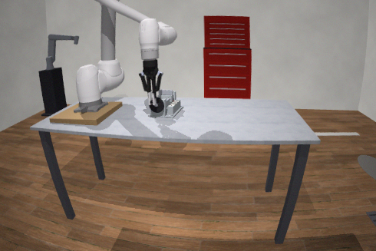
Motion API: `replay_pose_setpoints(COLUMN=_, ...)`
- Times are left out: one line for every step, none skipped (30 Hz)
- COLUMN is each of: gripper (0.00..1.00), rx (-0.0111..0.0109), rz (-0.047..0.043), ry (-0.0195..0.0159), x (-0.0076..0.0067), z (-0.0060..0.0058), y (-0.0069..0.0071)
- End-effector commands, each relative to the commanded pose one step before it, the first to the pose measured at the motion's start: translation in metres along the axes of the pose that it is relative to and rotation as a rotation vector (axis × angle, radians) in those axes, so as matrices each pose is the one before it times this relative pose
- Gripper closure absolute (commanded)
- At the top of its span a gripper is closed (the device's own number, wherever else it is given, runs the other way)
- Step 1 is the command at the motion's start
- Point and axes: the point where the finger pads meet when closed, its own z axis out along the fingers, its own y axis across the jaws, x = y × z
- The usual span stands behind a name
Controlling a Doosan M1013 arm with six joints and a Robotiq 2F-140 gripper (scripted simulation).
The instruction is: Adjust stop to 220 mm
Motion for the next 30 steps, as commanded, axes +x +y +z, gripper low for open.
replay_pose_setpoints(gripper=0.96, rx=-0.00289, rz=-0.00043, ry=-0.00006, x=-0.00006, z=0.00527, y=0.01154)
replay_pose_setpoints(gripper=0.96, rx=0.00000, rz=0.00000, ry=0.00000, x=0.00000, z=0.00164, y=0.00213)
replay_pose_setpoints(gripper=0.96, rx=0.00000, rz=0.00000, ry=0.00000, x=0.00000, z=0.00198, y=0.00194)
replay_pose_setpoints(gripper=0.96, rx=0.00000, rz=0.00000, ry=0.00000, x=0.00000, z=0.00207, y=0.00189)
replay_pose_setpoints(gripper=0.96, rx=0.00000, rz=0.00000, ry=0.00000, x=0.00000, z=0.00251, y=0.00165)
replay_pose_setpoints(gripper=0.96, rx=0.00000, rz=0.00000, ry=0.00000, x=0.00000, z=0.00257, y=0.00156)
replay_pose_setpoints(gripper=0.96, rx=0.00000, rz=0.00000, ry=0.00000, x=0.00000, z=0.00268, y=0.00110)
replay_pose_setpoints(gripper=0.96, rx=0.00000, rz=0.00000, ry=0.00000, x=0.00000, z=0.00267, y=0.00095)
replay_pose_setpoints(gripper=0.96, rx=0.00000, rz=0.00000, ry=0.00000, x=0.00000, z=0.00000, y=0.00000)
replay_pose_setpoints(gripper=0.96, rx=0.00000, rz=0.00000, ry=0.00000, x=0.00000, z=0.00000, y=0.00000)
replay_pose_setpoints(gripper=0.96, rx=0.00000, rz=0.00000, ry=0.00000, x=0.00000, z=0.00268, y=0.00058)
replay_pose_setpoints(gripper=0.96, rx=0.00000, rz=0.00000, ry=0.00000, x=0.00000, z=0.00258, y=0.00042)
replay_pose_setpoints(gripper=0.96, rx=0.00000, rz=0.00000, ry=0.00000, x=0.00000, z=0.00242, y=0.00010)
replay_pose_setpoints(gripper=0.96, rx=0.00000, rz=0.00000, ry=0.00000, x=0.00000, z=0.00234, y=0.00005)
replay_pose_setpoints(gripper=0.96, rx=0.00000, rz=0.00000, ry=0.00000, x=0.00000, z=0.00199, y=-0.00027)
replay_pose_setpoints(gripper=0.96, rx=0.00000, rz=0.00000, ry=0.00000, x=0.00000, z=0.00199, y=-0.00026)
replay_pose_setpoints(gripper=0.96, rx=0.00000, rz=0.00000, ry=0.00000, x=0.00000, z=0.00183, y=-0.00041)
replay_pose_setpoints(gripper=0.96, rx=0.00000, rz=0.00000, ry=0.00000, x=0.00000, z=0.00169, y=-0.00054)
replay_pose_setpoints(gripper=0.96, rx=0.00000, rz=0.00000, ry=0.00000, x=0.00000, z=0.00169, y=-0.00053)
replay_pose_setpoints(gripper=0.96, rx=0.00000, rz=0.00000, ry=0.00000, x=0.00000, z=0.00156, y=-0.00065)
replay_pose_setpoints(gripper=0.96, rx=0.00000, rz=0.00000, ry=0.00000, x=0.00000, z=0.00145, y=-0.00076)
replay_pose_setpoints(gripper=0.96, rx=0.00000, rz=0.00000, ry=0.00000, x=0.00000, z=0.00145, y=-0.00076)
replay_pose_setpoints(gripper=0.96, rx=0.00000, rz=0.00000, ry=0.00000, x=0.00000, z=0.00139, y=-0.00081)
replay_pose_setpoints(gripper=0.96, rx=0.00000, rz=0.00000, ry=0.00000, x=0.00000, z=0.00124, y=-0.00096)
replay_pose_setpoints(gripper=0.96, rx=0.00000, rz=0.00000, ry=0.00000, x=0.00000, z=0.00124, y=-0.00096)
replay_pose_setpoints(gripper=0.96, rx=0.00000, rz=0.00000, ry=0.00000, x=0.00000, z=0.00000, y=0.00000)
replay_pose_setpoints(gripper=0.96, rx=0.00000, rz=0.00000, ry=0.00000, x=0.00000, z=0.00000, y=0.00000)
replay_pose_setpoints(gripper=0.96, rx=0.00000, rz=0.00000, ry=0.00000, x=0.00000, z=0.00124, y=-0.00095)
replay_pose_setpoints(gripper=0.96, rx=0.00000, rz=0.00000, ry=0.00000, x=0.00000, z=0.00107, y=-0.00113)
replay_pose_setpoints(gripper=0.96, rx=0.00000, rz=0.00000, ry=0.00000, x=0.00000, z=0.00105, y=-0.00115)
